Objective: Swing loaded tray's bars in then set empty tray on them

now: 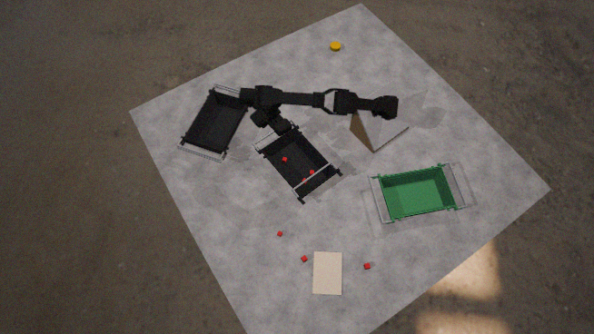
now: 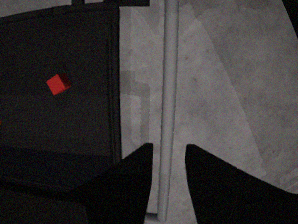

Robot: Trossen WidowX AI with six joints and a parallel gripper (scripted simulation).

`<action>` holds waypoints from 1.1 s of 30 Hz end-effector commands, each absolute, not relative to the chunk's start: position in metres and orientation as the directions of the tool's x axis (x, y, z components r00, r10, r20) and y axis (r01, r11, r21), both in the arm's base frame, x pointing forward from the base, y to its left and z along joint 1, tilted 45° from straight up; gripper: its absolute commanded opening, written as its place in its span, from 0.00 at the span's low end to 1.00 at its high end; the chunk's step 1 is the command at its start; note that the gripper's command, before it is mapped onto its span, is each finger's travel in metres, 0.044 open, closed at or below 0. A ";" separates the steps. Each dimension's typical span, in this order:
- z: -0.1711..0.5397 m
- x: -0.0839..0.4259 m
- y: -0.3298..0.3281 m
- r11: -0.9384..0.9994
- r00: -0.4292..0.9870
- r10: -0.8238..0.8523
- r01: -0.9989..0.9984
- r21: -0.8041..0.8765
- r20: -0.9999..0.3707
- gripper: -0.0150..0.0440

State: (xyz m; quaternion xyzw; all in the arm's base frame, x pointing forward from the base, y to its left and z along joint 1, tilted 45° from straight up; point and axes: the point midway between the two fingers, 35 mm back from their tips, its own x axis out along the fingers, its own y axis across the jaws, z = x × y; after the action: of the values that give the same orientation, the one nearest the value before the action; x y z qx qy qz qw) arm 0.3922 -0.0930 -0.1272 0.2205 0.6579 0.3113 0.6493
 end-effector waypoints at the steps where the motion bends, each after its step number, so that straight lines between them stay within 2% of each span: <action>1: -0.132 0.393 -0.090 0.710 -0.059 0.692 -0.122 0.693 -0.719 0.40; 17: -0.171 0.390 -0.051 0.708 -0.059 0.694 -0.123 0.696 -0.717 0.40; 33: -0.122 0.388 -0.051 0.708 -0.060 0.695 -0.122 0.696 -0.717 0.40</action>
State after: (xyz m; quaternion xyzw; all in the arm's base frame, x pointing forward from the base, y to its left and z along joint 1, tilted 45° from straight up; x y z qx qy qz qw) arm 0.3884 -0.0654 -0.1318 0.2142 0.6564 0.3043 0.6562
